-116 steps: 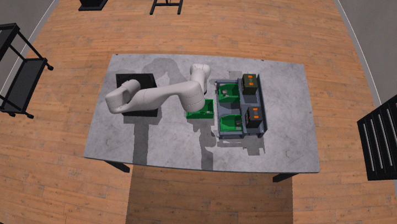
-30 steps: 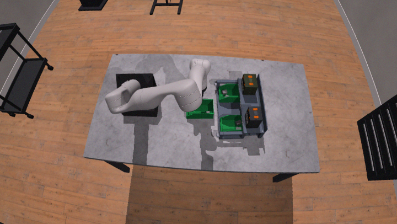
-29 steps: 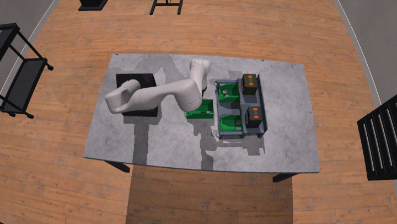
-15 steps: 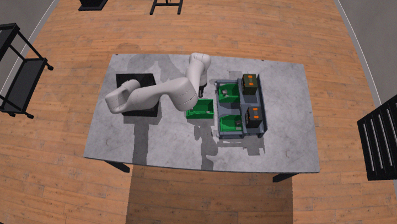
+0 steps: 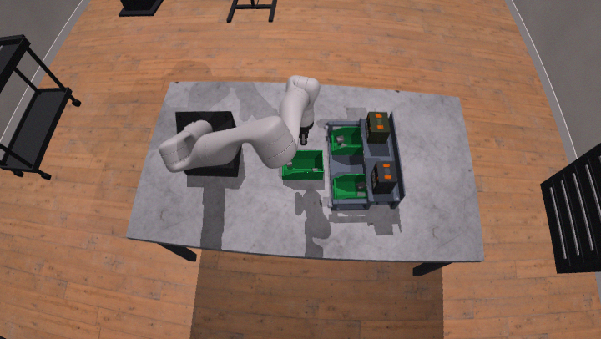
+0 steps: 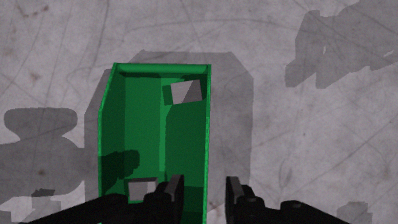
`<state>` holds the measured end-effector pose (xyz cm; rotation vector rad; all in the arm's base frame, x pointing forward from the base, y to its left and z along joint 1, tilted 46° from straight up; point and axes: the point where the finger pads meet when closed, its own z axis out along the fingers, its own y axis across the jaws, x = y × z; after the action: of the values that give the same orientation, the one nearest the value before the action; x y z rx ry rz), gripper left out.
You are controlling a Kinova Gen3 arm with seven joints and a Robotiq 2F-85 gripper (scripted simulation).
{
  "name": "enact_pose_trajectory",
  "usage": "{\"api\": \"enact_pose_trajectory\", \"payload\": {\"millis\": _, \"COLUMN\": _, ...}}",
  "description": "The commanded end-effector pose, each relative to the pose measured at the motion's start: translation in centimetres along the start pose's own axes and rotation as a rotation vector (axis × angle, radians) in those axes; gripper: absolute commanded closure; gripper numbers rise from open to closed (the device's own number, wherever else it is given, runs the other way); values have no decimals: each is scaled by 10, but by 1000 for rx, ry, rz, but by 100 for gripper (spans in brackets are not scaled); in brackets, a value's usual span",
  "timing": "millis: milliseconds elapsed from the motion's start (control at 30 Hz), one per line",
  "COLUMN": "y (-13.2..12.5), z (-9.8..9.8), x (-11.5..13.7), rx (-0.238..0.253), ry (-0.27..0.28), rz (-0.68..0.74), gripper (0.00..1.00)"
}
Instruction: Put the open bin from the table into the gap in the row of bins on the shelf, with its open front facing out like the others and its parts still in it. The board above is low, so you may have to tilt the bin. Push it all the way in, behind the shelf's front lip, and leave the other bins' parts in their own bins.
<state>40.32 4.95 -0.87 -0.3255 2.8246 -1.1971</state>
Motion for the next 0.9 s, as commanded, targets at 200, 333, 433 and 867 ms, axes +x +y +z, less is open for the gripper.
{"api": "enact_pose_trajectory", "payload": {"millis": 200, "y": 0, "z": -6, "x": 0, "rx": -1, "ry": -1, "rz": 0, "gripper": 65}}
{"api": "enact_pose_trajectory", "payload": {"millis": 333, "y": 0, "z": -6, "x": 0, "rx": -1, "ry": -1, "rz": 0, "gripper": 65}}
{"api": "enact_pose_trajectory", "payload": {"millis": 433, "y": 0, "z": -2, "x": 0, "rx": -1, "ry": -1, "rz": 0, "gripper": 65}}
{"api": "enact_pose_trajectory", "payload": {"millis": 867, "y": 0, "z": 3, "x": 0, "rx": -1, "ry": -1, "rz": 0, "gripper": 65}}
